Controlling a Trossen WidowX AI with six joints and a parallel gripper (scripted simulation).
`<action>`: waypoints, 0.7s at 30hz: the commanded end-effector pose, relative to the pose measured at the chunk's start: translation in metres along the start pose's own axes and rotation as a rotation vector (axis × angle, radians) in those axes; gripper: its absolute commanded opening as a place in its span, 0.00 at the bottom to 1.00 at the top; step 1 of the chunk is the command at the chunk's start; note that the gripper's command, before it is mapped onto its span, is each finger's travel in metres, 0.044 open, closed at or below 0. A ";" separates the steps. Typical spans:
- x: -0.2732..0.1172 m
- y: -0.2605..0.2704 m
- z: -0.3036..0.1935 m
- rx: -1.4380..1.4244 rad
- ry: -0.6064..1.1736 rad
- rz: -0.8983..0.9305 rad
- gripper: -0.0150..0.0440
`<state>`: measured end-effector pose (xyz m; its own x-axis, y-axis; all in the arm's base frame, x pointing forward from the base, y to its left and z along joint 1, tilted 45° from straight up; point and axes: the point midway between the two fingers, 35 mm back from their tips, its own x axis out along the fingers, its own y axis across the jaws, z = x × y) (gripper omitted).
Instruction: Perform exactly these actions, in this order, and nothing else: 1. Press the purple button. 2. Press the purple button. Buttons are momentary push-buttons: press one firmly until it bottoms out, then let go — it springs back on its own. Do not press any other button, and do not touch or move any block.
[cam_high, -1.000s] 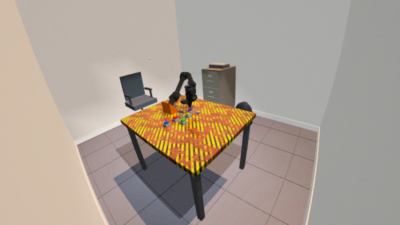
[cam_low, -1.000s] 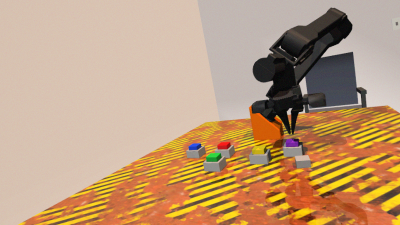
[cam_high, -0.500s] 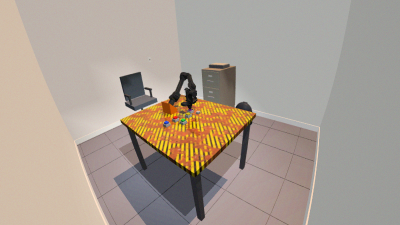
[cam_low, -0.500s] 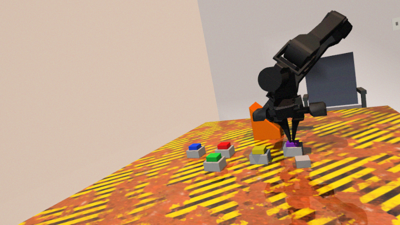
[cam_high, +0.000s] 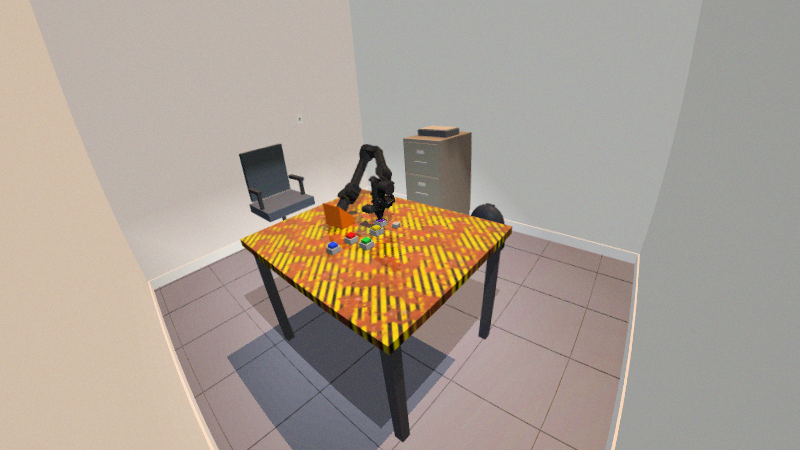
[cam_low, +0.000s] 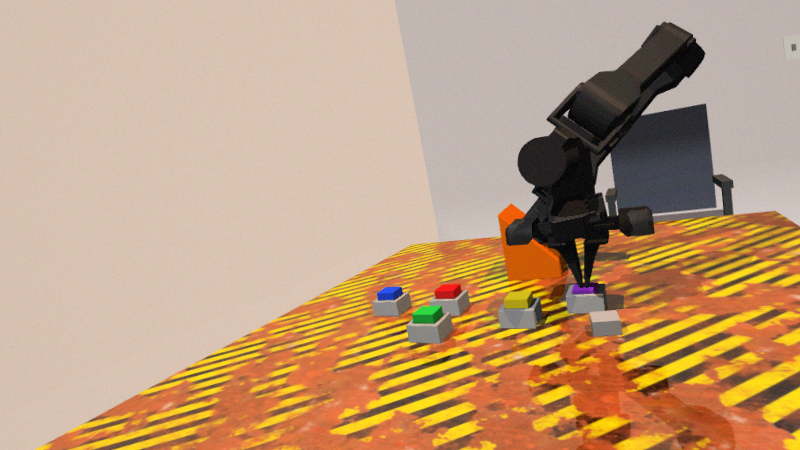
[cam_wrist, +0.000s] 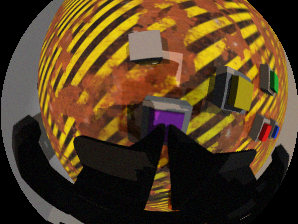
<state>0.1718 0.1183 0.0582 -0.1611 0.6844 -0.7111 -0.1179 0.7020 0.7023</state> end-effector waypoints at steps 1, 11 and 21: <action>0.000 0.001 0.000 0.005 0.000 0.007 0.29; -0.035 0.002 0.001 0.006 0.000 0.005 0.33; -0.089 0.081 0.050 0.004 -0.002 0.005 0.78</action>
<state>0.2160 0.1141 0.1478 -0.1590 0.6834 -0.7125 -0.1190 0.7032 0.7010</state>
